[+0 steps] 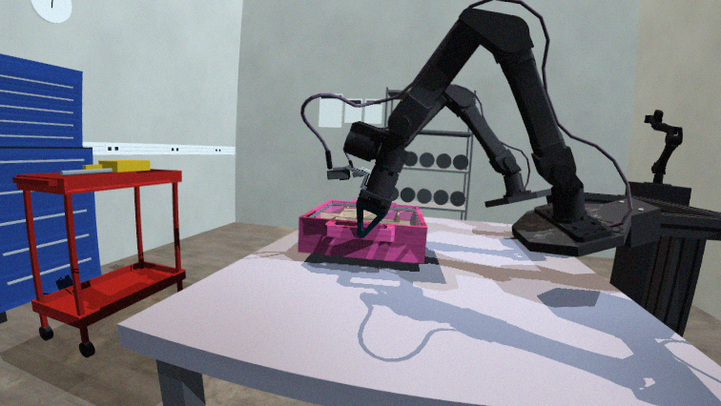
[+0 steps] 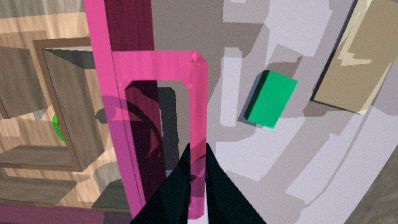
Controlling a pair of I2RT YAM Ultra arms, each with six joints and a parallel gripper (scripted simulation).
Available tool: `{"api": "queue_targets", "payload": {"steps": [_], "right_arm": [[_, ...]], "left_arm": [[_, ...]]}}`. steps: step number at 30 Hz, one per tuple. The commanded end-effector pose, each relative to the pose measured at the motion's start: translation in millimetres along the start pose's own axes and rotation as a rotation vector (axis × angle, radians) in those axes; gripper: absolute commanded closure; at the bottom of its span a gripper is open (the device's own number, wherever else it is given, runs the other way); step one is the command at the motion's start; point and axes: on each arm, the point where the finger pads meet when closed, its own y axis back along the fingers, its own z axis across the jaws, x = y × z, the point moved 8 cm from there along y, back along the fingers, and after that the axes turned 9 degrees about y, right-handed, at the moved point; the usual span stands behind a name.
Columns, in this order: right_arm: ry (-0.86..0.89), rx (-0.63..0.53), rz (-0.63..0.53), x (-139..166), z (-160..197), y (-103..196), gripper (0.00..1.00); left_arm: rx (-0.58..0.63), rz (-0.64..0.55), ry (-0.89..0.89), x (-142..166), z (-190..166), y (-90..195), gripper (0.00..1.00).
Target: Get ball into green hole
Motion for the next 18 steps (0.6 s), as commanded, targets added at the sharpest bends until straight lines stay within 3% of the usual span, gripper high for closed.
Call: {"api": "queue_targets", "payload": {"steps": [1,5,6,7,9,10,11,12,14,18], "right_arm": [[-0.022,-0.023,-0.17,-28.3,4.9,15.6,1.0],[-0.023,-0.011,-0.191,-40.5,3.7,26.3,1.0],[-0.019,0.036,-0.158,-21.2,6.2,17.6,1.0],[-0.019,0.045,-0.175,-22.1,6.3,22.5,1.0],[-0.021,0.06,-0.166,-35.9,4.6,35.0,1.0],[-0.027,0.073,-0.219,-44.5,3.3,41.8,1.0],[0.0,0.075,-0.15,-16.0,11.0,25.7,1.0],[-0.002,0.088,-0.19,-28.1,8.8,34.1,1.0],[-0.01,0.021,-0.229,-31.2,3.0,29.4,1.0],[-0.024,-0.016,-0.214,-44.1,-4.8,32.4,1.0]], "left_arm": [[-0.006,-0.128,-0.004,-15.2,-2.3,21.8,1.0],[-0.007,-0.149,0.027,-29.6,7.2,23.5,1.0],[0.057,-0.163,0.018,-21.6,4.4,17.1,1.0],[0.065,-0.174,0.02,-20.7,5.5,16.0,1.0],[0.081,-0.158,0.027,-29.7,6.4,17.5,1.0],[0.087,-0.171,0.025,-23.0,7.2,15.4,1.0],[0.101,-0.192,0.027,-22.6,7.4,13.3,1.0],[0.109,-0.196,0.028,-22.7,7.2,9.3,1.0],[0.032,-0.213,0.025,-26.0,2.0,22.7,1.0],[-0.019,-0.118,0.009,-22.1,-1.1,29.4,1.0]]}}
